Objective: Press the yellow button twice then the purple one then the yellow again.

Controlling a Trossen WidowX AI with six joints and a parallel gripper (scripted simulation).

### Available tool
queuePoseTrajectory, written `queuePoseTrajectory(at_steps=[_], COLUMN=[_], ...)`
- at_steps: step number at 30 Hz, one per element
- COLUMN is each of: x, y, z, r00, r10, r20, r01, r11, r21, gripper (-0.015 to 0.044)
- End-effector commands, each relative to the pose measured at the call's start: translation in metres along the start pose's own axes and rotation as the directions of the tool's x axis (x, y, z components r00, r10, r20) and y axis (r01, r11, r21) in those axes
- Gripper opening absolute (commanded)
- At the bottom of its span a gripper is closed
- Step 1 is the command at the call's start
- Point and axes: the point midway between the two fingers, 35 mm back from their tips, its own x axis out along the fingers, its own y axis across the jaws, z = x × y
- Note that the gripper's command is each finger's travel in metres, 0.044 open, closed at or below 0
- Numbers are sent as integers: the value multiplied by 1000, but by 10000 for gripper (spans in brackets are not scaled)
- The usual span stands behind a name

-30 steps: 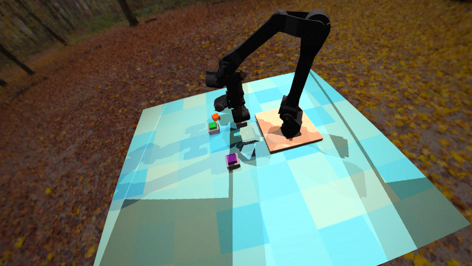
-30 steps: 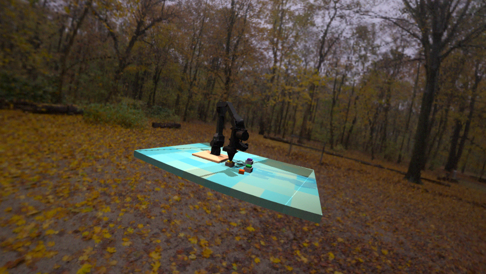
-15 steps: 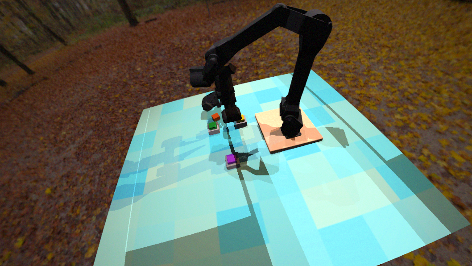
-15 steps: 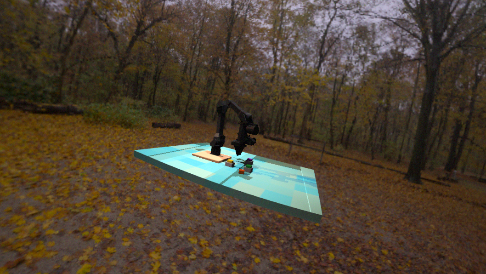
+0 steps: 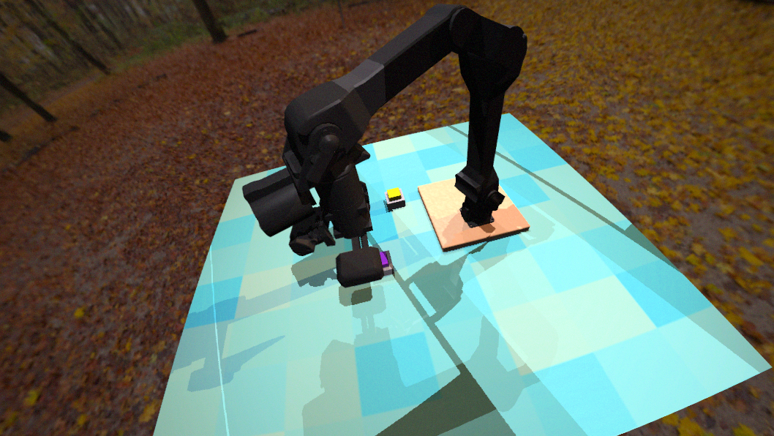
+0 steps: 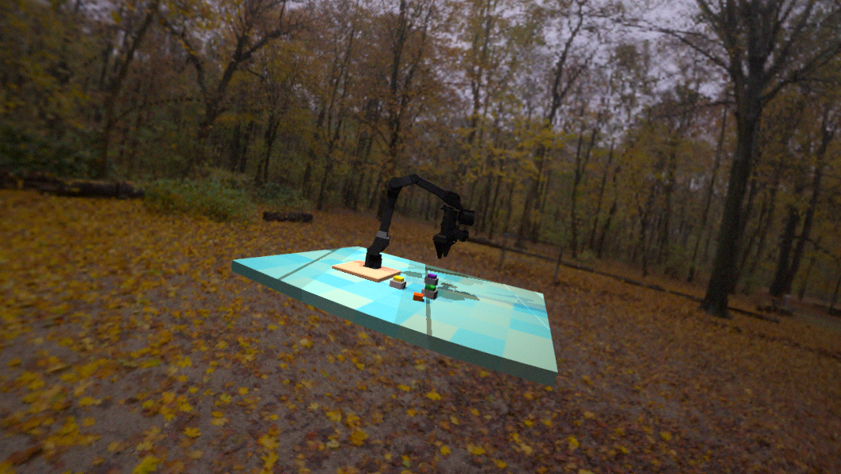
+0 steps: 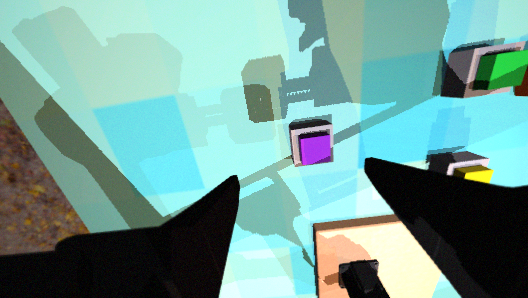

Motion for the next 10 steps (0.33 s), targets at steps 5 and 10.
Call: queuePoseTrajectory(at_steps=[5,10], x=[-13,-13], y=[100,102], z=[-31,-32], r00=[1000,1000], r10=[13,13], r20=[-18,-19], r01=[-13,-13], r11=[1000,1000], r21=[-1,-1], gripper=[400,400])
